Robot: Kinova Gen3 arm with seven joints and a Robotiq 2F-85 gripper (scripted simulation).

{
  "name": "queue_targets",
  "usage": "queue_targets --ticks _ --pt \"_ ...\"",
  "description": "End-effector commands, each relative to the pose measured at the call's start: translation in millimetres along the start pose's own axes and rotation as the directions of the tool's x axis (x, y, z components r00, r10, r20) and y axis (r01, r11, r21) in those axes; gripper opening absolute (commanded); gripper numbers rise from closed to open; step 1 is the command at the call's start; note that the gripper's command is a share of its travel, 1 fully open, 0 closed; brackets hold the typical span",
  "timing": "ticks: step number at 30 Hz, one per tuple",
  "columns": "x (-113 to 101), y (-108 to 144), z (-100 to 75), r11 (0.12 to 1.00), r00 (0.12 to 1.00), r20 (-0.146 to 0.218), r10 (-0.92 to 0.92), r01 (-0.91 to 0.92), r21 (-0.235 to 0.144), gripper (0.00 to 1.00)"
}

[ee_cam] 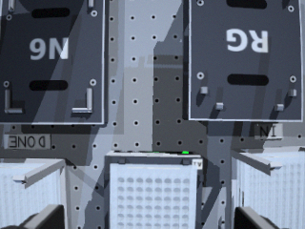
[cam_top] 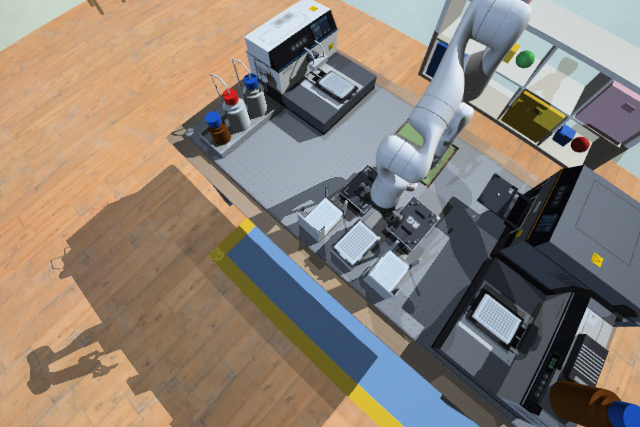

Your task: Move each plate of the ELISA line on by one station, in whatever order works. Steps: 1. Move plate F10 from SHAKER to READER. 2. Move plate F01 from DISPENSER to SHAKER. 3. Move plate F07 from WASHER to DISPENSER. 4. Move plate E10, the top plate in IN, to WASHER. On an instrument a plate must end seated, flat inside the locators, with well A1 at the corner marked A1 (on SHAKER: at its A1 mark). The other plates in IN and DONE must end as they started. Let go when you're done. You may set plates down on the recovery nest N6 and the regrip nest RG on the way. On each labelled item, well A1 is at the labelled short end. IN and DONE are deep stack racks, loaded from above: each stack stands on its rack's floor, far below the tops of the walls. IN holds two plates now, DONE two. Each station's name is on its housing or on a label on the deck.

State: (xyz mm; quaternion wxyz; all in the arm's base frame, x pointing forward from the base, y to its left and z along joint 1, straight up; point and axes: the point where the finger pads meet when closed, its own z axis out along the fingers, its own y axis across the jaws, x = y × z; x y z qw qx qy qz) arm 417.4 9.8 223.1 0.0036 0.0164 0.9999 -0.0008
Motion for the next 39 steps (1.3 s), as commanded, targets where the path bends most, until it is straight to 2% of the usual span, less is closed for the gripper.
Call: queue_targets --ticks 1,31,39 --pt "-9 0 -0.8 1.0 1.0 0.001 0.006 -0.006 0.0 1.0" --pt "-103 3 -1.0 1.0 1.0 0.002 0.006 -0.006 0.0 1.0" --pt "-115 4 -1.1 1.0 1.0 0.002 0.006 -0.006 0.0 1.0"
